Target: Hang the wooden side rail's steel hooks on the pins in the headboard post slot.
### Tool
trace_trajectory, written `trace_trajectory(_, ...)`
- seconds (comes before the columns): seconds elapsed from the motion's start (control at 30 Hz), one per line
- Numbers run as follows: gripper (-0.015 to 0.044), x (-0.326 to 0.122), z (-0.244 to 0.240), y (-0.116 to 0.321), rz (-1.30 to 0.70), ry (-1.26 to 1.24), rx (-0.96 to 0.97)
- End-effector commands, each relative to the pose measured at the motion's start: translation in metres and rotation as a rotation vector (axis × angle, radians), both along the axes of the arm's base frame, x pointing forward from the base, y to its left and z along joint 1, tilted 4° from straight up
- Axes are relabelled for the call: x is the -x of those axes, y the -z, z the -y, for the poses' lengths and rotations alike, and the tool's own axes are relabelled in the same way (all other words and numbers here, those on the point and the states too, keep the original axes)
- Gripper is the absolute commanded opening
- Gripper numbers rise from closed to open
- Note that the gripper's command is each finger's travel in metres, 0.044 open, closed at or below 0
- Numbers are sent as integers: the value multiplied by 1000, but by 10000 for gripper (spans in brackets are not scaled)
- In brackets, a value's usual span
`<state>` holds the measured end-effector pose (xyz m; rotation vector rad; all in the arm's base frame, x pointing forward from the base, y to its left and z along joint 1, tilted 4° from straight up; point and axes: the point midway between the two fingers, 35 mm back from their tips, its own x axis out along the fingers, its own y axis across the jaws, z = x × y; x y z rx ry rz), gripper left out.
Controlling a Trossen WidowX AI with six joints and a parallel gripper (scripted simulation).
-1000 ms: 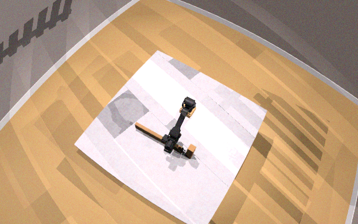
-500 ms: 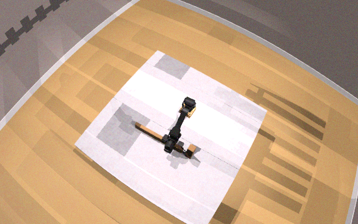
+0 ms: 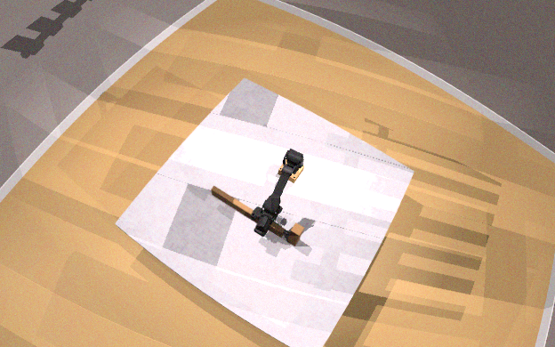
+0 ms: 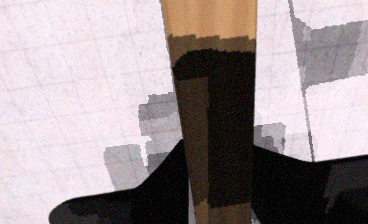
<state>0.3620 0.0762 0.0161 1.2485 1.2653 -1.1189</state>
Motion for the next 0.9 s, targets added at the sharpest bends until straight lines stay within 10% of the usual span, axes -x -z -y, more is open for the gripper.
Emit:
trace_trajectory(0.0, 0, 4, 1, 0, -7, 16, 2)
trace_trajectory(0.87, 0, 8, 0, 0, -1, 2, 0)
